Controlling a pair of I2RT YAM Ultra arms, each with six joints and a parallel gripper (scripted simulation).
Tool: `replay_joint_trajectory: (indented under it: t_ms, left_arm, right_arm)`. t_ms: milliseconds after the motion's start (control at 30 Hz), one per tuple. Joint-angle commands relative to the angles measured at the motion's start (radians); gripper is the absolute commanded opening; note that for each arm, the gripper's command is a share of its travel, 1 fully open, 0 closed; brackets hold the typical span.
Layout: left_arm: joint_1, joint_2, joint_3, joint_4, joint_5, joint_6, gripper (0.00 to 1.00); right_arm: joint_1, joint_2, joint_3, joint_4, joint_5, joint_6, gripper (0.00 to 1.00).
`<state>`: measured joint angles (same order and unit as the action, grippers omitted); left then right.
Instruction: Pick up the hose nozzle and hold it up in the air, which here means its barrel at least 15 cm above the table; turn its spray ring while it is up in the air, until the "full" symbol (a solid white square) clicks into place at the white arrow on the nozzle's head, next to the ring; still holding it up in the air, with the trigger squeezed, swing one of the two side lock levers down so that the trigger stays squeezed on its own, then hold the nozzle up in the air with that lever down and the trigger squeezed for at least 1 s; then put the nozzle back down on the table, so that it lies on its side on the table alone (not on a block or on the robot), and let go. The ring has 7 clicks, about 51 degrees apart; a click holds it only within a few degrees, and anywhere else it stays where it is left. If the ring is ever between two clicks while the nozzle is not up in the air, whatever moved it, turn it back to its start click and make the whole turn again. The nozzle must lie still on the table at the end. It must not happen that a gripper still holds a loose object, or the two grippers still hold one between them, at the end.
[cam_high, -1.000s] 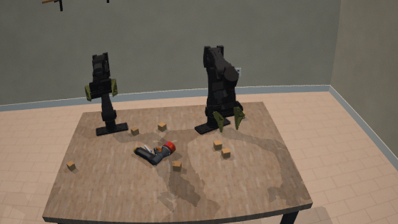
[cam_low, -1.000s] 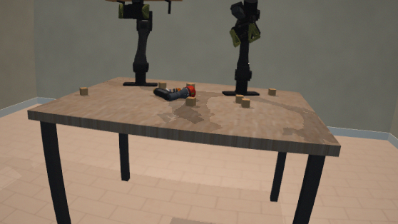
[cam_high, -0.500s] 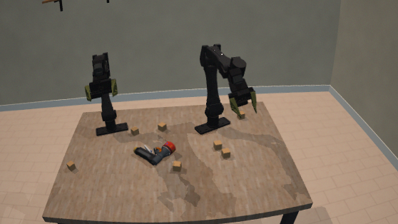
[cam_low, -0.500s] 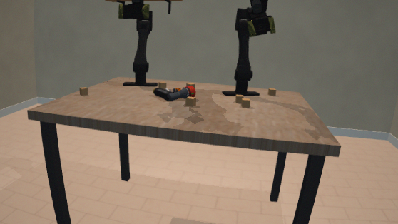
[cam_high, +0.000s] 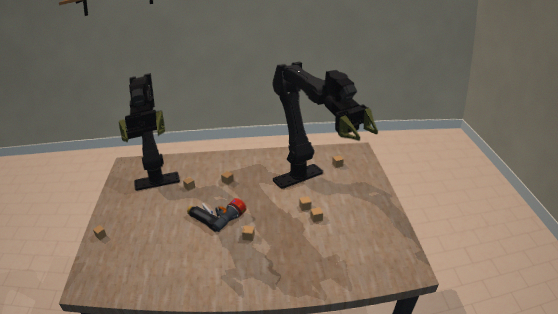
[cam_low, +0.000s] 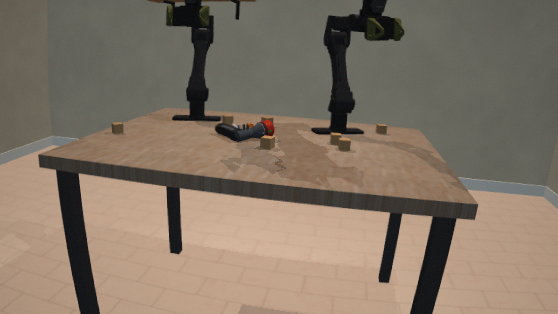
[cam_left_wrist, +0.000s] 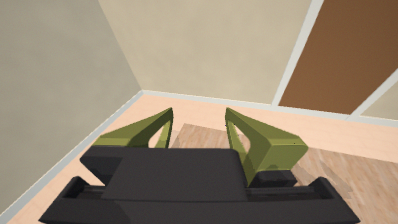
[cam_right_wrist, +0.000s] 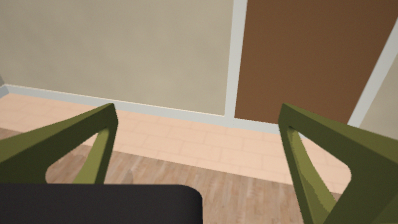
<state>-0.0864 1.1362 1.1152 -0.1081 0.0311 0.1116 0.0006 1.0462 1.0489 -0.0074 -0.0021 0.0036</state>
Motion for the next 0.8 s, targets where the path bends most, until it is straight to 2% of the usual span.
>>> replay_joint_trajectory:
  t_ms: [0,267,367,400,633,667,767]
  left_arm:
    - [0.041,-0.064,-0.027,0.094,-0.030,-0.086,0.63]
    - [0.095,-0.111,-0.078,0.148,-0.046,-0.142,0.63]
    - [0.089,-0.112,-0.048,0.094,-0.022,-0.104,0.63]
    - [0.097,-0.121,-0.036,0.095,-0.025,-0.101,0.63]
    - [0.086,-0.119,-0.035,0.094,-0.027,-0.101,0.63]
    - [0.086,-0.116,-0.035,0.094,-0.027,-0.101,0.63]
    - [0.086,-0.116,-0.035,0.094,-0.027,-0.101,0.63]
  right_arm:
    - [-0.007,-0.001,0.025,-0.005,0.004,-0.005,1.00]
    - [-0.007,-0.001,0.025,-0.005,0.004,-0.005,1.00]
    - [-0.007,-0.001,0.025,-0.005,0.004,-0.005,1.00]
    - [-0.007,-0.001,0.025,-0.005,0.004,-0.005,0.78]
    - [-0.007,-0.001,0.025,-0.005,0.004,-0.004,0.78]
    - [0.012,0.027,-0.035,-0.040,-0.011,-0.009,0.78]
    - [0.014,0.026,-0.026,-0.045,-0.014,-0.012,0.78]
